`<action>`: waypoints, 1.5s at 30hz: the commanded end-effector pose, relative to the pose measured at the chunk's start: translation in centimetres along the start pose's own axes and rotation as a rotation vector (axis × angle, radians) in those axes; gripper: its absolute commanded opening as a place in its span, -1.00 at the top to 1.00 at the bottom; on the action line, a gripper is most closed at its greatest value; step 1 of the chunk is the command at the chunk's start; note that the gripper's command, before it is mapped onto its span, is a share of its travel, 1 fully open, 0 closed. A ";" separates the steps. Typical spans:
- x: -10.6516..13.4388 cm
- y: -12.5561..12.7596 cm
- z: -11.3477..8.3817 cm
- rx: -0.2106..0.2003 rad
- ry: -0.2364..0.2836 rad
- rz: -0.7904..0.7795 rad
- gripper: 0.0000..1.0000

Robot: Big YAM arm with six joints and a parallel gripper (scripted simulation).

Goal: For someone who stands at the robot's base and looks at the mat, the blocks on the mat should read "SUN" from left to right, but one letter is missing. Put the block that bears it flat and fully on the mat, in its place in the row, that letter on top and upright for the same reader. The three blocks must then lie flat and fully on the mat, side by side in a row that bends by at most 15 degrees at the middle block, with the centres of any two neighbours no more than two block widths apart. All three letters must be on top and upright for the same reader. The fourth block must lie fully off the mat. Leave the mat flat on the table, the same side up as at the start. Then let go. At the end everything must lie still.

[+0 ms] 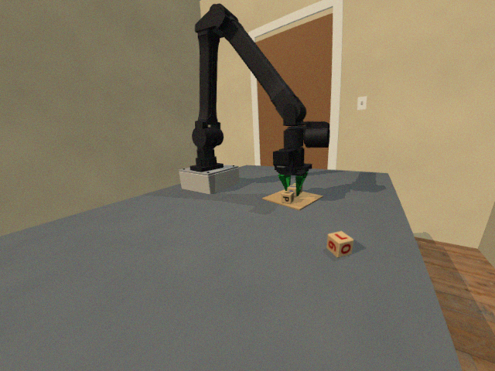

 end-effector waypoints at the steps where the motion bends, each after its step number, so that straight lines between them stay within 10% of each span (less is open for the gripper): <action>1: 0.3 1.1 -0.6 -0.037 -0.008 -0.002 0.47; 45: 0.3 0.8 0.3 -0.023 -0.007 -0.002 0.24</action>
Point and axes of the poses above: the point where the finger pads meet when closed, its own z axis out along the fingers, its own y axis across the jaws, x = y × z, the point moved 2 cm from there along -z, back along the fingers, and after that the axes turned 5 degrees about -z, right-handed, at the moved point
